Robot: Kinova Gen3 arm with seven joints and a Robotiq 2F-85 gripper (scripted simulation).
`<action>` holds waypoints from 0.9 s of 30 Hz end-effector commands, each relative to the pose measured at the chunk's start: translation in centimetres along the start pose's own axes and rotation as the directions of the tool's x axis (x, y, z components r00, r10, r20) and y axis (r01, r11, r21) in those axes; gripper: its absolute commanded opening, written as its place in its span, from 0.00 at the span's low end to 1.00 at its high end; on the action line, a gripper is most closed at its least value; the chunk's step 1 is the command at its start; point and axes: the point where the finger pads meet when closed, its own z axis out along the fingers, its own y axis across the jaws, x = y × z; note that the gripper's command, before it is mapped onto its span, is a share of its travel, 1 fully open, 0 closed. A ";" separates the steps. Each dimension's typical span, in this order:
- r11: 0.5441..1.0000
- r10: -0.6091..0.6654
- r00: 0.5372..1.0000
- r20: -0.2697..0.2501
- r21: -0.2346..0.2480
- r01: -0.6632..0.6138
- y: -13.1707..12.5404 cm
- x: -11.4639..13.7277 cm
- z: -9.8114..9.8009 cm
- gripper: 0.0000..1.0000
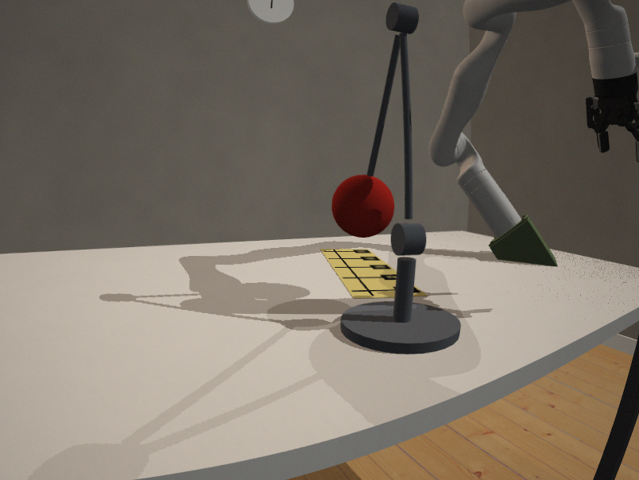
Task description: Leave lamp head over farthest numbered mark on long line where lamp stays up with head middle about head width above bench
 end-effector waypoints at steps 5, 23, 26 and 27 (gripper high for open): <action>0.996 -0.077 0.996 0.041 -0.038 0.078 -1.1 -1.5 -1.9 1.00; 0.924 -0.349 0.905 0.244 -0.072 0.376 -1.7 -8.7 -5.6 1.00; 0.900 -0.395 0.875 0.281 -0.071 0.429 -1.6 -9.9 -6.6 1.00; 0.892 -0.410 0.864 0.293 -0.071 0.447 -1.5 -10.3 -6.9 1.00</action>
